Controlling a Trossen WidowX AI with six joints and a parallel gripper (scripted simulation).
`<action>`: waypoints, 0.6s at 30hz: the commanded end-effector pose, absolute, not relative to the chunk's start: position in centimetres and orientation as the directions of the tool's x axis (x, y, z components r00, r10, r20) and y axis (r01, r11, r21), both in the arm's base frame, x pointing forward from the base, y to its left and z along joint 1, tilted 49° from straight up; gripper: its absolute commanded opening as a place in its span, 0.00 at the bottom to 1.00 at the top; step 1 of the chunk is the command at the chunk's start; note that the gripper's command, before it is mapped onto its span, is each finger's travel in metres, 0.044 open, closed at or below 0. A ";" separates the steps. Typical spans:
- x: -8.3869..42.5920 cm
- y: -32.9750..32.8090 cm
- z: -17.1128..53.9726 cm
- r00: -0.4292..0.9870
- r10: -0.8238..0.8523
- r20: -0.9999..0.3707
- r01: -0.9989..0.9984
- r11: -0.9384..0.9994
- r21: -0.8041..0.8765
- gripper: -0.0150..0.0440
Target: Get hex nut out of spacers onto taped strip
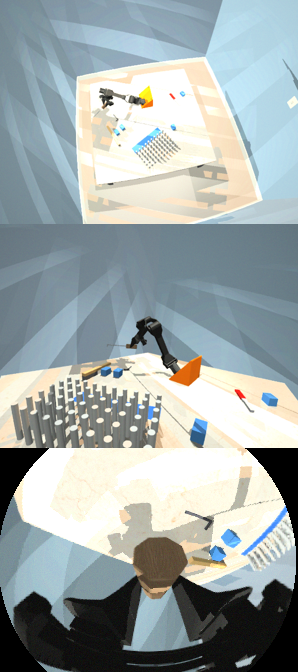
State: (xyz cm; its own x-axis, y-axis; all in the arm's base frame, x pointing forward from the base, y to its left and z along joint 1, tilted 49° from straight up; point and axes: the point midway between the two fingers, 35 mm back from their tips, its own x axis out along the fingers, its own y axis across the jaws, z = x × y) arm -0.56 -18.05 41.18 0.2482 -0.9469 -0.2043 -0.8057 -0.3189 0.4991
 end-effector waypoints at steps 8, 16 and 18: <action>-1.0 -18.6 40.6 0.249 -0.946 -0.210 -0.809 -0.322 0.492 0.25; -1.2 -19.0 40.3 0.249 -0.945 -0.212 -0.808 -0.324 0.493 0.25; -1.3 -19.1 40.2 0.249 -0.945 -0.213 -0.808 -0.324 0.493 0.25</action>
State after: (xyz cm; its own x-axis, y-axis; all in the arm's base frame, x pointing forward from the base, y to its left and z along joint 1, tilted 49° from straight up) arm -1.13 -18.94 40.48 0.2488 -0.9455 -0.2102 -0.8037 -0.3227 0.4999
